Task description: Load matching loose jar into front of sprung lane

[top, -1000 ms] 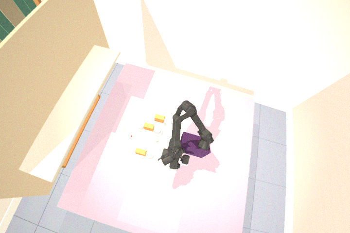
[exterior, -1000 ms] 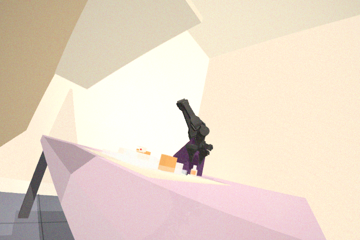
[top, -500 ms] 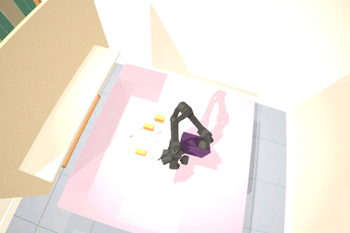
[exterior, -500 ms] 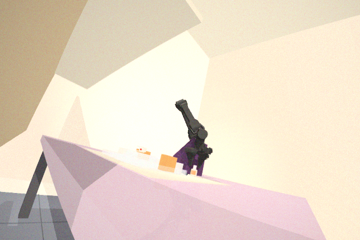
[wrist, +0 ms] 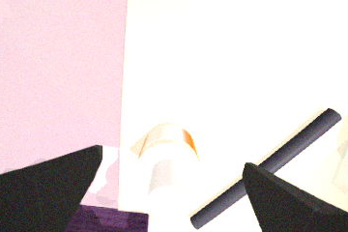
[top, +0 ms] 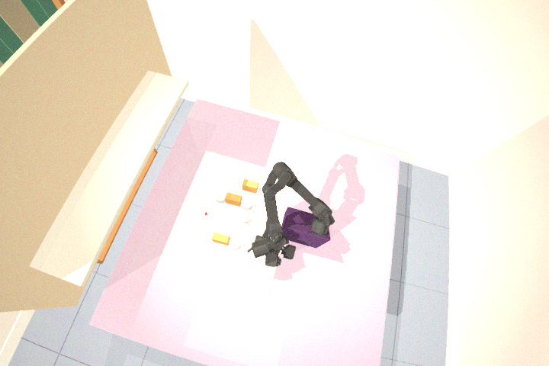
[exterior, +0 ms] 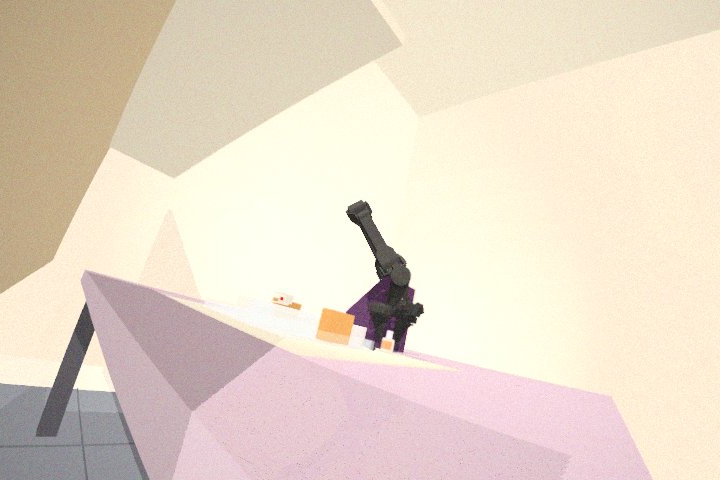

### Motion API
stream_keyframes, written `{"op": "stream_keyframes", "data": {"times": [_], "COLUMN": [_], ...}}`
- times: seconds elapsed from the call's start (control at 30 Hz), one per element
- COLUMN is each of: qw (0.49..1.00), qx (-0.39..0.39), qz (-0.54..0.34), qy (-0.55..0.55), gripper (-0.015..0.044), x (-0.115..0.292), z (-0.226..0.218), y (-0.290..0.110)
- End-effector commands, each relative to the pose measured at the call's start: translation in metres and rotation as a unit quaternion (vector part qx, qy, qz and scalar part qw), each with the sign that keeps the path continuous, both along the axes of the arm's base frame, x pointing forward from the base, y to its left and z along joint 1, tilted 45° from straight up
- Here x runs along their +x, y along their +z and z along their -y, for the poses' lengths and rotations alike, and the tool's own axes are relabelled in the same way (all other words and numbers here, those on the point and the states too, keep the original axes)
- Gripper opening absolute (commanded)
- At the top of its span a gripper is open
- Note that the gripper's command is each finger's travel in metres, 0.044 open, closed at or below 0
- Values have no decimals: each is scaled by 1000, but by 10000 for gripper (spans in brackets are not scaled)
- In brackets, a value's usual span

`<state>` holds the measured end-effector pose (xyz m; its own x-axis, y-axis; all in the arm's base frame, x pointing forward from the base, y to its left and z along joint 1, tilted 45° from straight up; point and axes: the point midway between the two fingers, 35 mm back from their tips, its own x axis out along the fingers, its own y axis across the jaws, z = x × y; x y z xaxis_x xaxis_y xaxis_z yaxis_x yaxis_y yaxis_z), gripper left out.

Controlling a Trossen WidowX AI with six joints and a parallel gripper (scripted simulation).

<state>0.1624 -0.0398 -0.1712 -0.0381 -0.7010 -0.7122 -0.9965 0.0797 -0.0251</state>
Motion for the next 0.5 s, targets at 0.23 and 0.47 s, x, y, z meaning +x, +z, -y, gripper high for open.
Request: {"op": "stream_keyframes", "data": {"times": [0.23,0.47], "qw": [1000,1000], "qx": [-4,-4], "qz": [-5,-5], "qy": [2,2], "gripper": [256,131], "x": [-4,-4], "z": [6,6], "y": [-2,-2]}}
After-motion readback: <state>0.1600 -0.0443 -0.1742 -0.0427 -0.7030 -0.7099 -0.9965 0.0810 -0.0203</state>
